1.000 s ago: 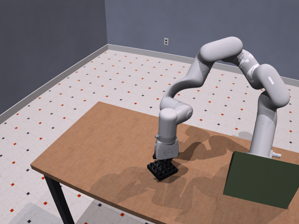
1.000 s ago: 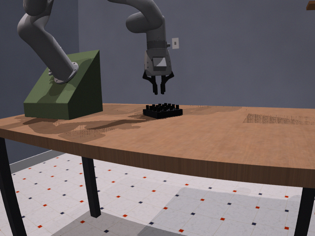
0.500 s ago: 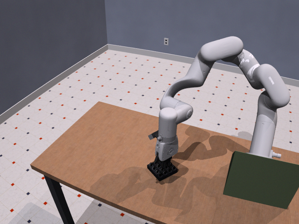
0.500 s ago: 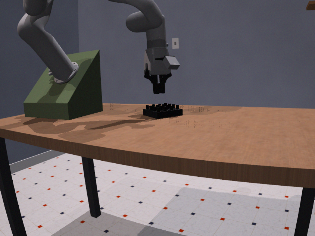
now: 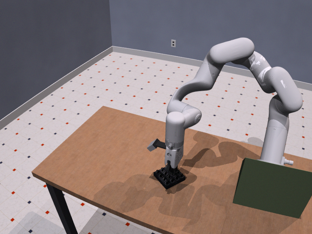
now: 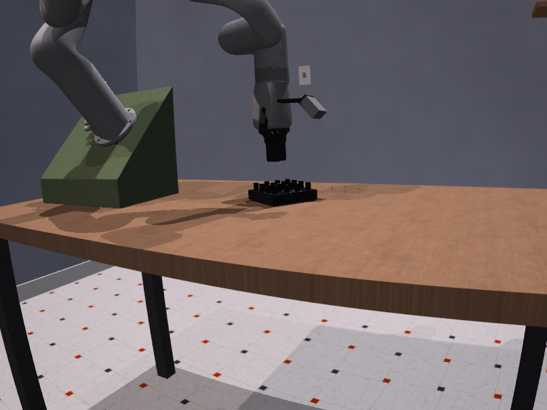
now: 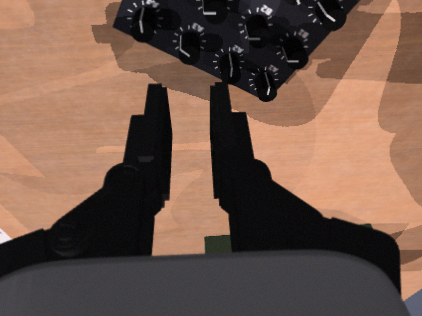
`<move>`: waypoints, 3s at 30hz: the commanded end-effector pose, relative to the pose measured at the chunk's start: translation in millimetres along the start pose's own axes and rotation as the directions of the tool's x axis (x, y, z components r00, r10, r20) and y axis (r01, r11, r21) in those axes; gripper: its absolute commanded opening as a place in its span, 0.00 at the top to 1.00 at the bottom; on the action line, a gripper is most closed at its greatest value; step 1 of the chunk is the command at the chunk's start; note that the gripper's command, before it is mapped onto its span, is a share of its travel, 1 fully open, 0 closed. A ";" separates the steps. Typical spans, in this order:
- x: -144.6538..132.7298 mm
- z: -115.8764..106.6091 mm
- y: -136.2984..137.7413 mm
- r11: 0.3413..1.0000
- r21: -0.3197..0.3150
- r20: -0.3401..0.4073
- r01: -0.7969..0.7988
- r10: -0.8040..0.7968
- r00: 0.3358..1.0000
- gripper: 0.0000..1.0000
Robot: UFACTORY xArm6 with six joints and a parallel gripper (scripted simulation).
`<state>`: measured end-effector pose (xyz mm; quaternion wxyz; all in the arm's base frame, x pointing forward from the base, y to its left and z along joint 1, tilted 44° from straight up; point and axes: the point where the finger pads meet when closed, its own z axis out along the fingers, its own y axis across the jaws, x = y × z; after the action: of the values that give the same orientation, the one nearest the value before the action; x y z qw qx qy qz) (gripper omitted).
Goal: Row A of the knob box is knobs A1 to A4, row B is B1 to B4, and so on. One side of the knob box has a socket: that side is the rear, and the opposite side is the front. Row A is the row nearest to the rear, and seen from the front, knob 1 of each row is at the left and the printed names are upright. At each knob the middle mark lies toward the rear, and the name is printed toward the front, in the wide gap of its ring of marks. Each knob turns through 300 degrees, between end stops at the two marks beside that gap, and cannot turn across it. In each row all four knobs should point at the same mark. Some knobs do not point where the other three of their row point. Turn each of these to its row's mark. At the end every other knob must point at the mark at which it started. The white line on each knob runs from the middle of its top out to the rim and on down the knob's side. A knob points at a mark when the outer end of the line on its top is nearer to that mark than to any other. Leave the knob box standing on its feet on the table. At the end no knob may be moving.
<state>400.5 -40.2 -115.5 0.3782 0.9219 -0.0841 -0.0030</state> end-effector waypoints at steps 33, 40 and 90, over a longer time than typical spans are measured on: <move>1.1 -6.0 -0.4 0.778 0.007 0.005 0.628 -0.628 0.778 0.81; 1.1 -6.0 -0.4 0.778 0.007 0.005 0.628 -0.628 0.778 0.81; 1.1 8.1 -0.4 0.778 0.007 0.005 0.628 -0.628 0.778 0.81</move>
<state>400.1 -44.2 -119.6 0.3529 0.8981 0.2262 -0.1334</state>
